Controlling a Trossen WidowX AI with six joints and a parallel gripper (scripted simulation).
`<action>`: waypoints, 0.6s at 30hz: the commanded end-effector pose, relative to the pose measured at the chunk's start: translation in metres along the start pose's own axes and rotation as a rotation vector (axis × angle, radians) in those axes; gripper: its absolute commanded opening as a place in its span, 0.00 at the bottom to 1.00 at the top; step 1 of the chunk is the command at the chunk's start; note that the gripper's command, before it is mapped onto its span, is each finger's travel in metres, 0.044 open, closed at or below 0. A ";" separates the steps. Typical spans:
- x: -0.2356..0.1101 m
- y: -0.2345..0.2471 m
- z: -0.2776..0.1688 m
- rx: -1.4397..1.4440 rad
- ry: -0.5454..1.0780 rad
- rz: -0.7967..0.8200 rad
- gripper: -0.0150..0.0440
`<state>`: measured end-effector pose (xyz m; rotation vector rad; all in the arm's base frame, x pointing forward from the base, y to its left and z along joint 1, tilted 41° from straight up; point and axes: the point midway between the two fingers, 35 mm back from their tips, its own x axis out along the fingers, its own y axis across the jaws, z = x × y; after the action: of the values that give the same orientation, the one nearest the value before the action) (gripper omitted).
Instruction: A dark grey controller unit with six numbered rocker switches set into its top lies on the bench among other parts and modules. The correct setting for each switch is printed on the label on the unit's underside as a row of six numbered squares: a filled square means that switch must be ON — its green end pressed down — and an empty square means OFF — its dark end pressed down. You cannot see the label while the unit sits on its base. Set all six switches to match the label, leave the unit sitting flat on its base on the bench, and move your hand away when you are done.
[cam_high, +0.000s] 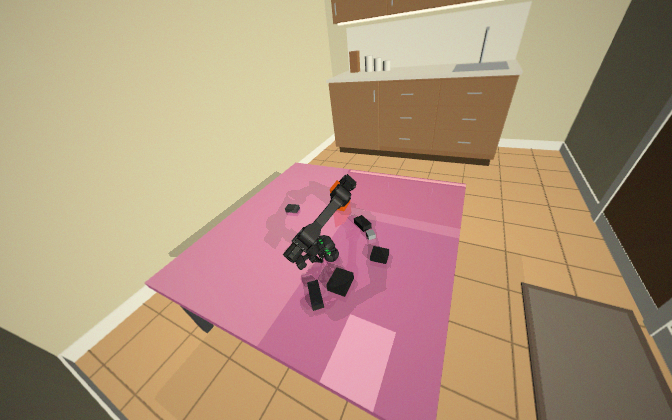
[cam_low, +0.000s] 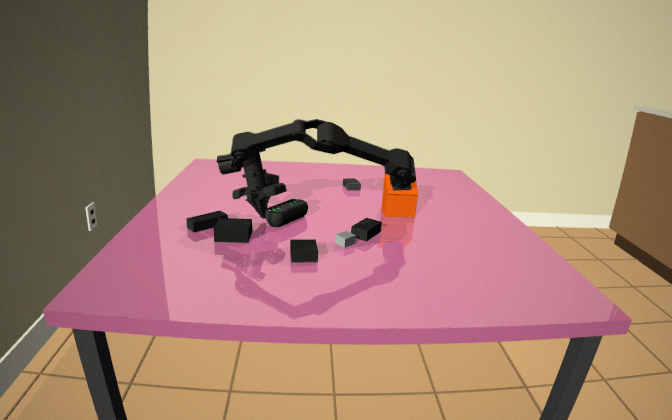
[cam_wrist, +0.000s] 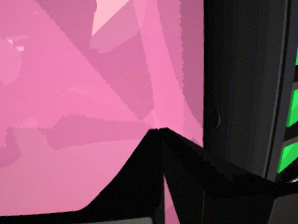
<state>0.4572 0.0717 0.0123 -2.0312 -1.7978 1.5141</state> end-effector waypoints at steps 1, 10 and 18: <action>0.002 0.000 0.000 -0.003 0.009 -0.005 0.25; 0.003 -0.003 0.000 -0.003 0.009 -0.005 0.25; 0.004 -0.006 0.000 -0.003 0.009 -0.006 0.25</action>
<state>0.4527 0.0758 0.0111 -2.0243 -1.8043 1.5056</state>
